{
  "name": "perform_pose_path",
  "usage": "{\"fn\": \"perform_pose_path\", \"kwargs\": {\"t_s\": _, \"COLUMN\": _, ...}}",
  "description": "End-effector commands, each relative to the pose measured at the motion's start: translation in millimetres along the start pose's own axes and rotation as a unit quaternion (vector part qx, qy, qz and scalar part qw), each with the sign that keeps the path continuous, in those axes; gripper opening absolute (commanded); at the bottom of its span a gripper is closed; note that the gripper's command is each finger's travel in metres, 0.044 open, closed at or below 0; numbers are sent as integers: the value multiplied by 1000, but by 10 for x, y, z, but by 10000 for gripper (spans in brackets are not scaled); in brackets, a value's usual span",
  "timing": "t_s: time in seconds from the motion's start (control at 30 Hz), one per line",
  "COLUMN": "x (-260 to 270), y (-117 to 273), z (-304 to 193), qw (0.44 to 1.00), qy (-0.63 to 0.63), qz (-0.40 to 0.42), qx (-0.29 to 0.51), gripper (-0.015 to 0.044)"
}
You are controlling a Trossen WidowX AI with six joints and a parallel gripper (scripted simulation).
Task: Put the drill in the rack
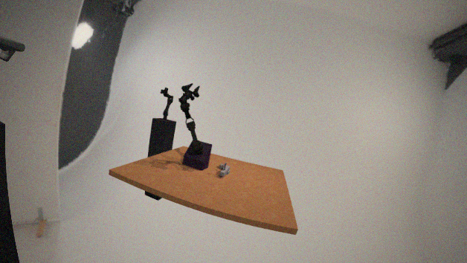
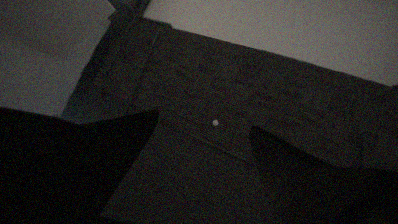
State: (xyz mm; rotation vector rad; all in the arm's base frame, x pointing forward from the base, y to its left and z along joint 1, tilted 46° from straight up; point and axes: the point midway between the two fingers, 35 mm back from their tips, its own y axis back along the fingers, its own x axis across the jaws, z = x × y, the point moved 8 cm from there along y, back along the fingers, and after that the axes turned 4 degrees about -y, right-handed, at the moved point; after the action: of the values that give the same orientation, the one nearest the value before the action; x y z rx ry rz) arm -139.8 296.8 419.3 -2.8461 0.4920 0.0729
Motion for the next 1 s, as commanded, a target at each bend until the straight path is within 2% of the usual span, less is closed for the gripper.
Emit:
{"fn": "perform_pose_path", "kwargs": {"t_s": 0.0, "x": 0, "y": 0, "z": 0, "qw": 1000, "qy": 0, "qz": 0, "qx": 0, "gripper": 374}}
{"fn": "perform_pose_path", "kwargs": {"t_s": 0.27, "x": 4, "y": 8, "z": -20, "qw": 1000, "qy": -3, "qz": -2, "qx": 3, "gripper": 164}}
{"fn": "perform_pose_path", "kwargs": {"t_s": 0.47, "x": 168, "y": 292, "z": -609, "qw": 988, "qy": -112, "qz": -60, "qx": 85, "gripper": 6}}
{"fn": "perform_pose_path", "kwargs": {"t_s": 0.7, "x": 461, "y": 657, "z": -1185, "qw": 945, "qy": -247, "qz": -120, "qx": 178, "gripper": 0}}
{"fn": "perform_pose_path", "kwargs": {"t_s": 0.97, "x": 1097, "y": 1116, "z": -1750, "qw": 862, "qy": -380, "qz": -172, "qx": 290, "gripper": 0}}
